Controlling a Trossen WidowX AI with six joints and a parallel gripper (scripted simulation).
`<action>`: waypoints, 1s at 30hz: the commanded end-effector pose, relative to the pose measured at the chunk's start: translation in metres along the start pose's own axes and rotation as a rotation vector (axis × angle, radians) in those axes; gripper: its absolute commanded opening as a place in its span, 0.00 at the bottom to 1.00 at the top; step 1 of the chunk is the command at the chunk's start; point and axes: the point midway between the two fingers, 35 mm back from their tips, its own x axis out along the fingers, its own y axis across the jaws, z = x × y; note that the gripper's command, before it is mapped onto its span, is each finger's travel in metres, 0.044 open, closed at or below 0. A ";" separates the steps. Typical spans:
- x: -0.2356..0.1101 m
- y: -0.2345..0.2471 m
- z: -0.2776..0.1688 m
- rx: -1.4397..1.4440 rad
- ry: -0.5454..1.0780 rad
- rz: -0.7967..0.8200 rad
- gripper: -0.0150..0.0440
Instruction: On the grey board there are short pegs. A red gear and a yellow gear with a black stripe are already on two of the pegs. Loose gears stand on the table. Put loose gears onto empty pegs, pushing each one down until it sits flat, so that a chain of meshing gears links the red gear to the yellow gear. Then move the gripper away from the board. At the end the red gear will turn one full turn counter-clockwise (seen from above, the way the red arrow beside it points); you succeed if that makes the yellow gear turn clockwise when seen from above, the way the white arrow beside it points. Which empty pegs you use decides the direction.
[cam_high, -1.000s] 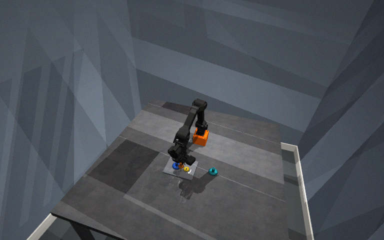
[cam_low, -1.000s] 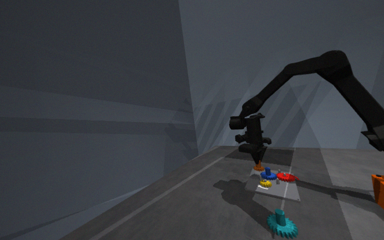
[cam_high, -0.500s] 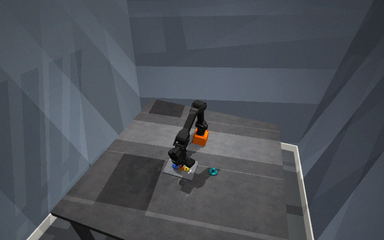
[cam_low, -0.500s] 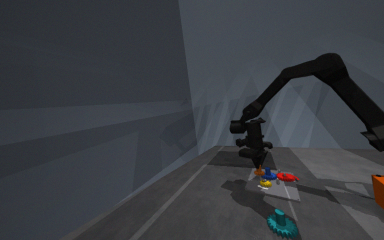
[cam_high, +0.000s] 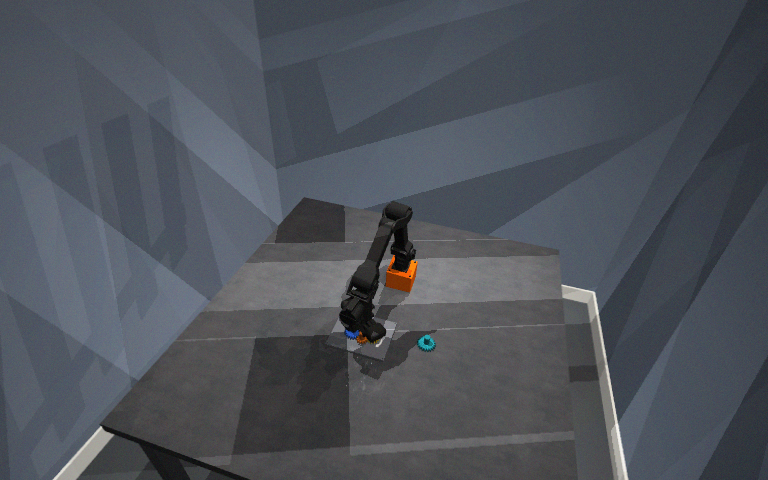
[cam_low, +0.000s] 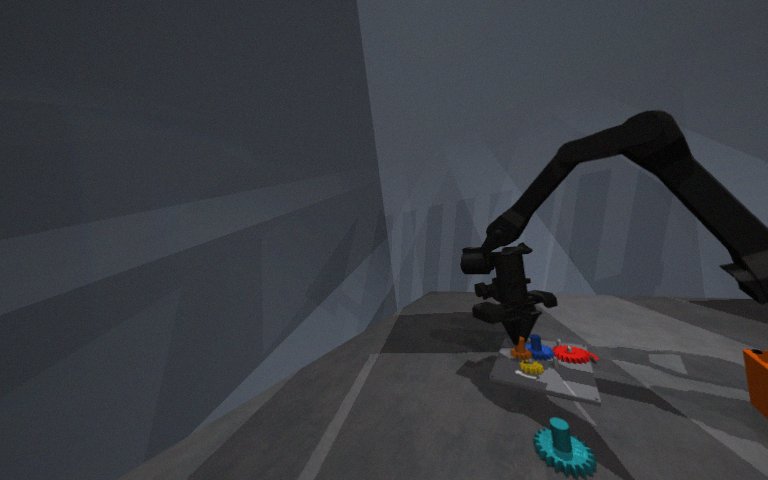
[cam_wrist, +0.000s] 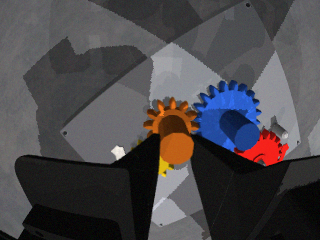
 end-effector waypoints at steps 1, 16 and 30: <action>0.001 0.000 0.000 0.014 0.001 0.003 0.25; 0.003 0.000 -0.001 -0.370 0.000 0.003 0.25; 0.006 0.001 0.000 -0.287 0.000 0.003 0.25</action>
